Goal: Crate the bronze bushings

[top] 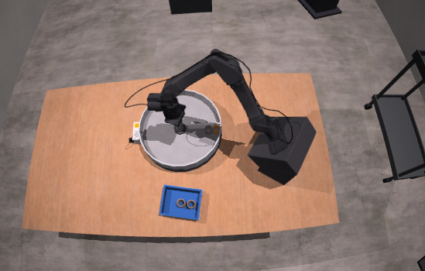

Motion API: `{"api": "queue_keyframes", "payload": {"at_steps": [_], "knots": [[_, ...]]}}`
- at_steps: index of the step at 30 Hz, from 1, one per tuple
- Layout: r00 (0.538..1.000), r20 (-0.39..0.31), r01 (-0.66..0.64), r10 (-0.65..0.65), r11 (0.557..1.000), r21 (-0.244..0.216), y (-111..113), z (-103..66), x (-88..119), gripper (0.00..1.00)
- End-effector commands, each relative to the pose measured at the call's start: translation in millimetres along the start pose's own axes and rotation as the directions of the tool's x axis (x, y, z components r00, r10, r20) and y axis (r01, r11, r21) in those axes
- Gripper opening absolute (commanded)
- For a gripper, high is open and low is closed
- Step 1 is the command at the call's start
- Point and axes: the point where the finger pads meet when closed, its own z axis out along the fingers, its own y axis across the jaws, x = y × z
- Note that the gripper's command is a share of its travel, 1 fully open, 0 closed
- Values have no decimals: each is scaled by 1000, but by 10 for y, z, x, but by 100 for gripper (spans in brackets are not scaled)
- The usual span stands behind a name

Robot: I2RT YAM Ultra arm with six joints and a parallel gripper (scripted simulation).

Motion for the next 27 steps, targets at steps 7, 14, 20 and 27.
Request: {"api": "queue_keyframes", "payload": {"at_steps": [7,14,20,27], "knots": [[999,41,-8,9,1000,-12,-185,-84,679,13],[999,40,-8,8,1000,-11,-401,-40,1497,13],[999,39,-9,9,1000,-10,-441,-21,1664,13],[998,61,-22,23,1000,-18,-436,-82,1537,13]]}}
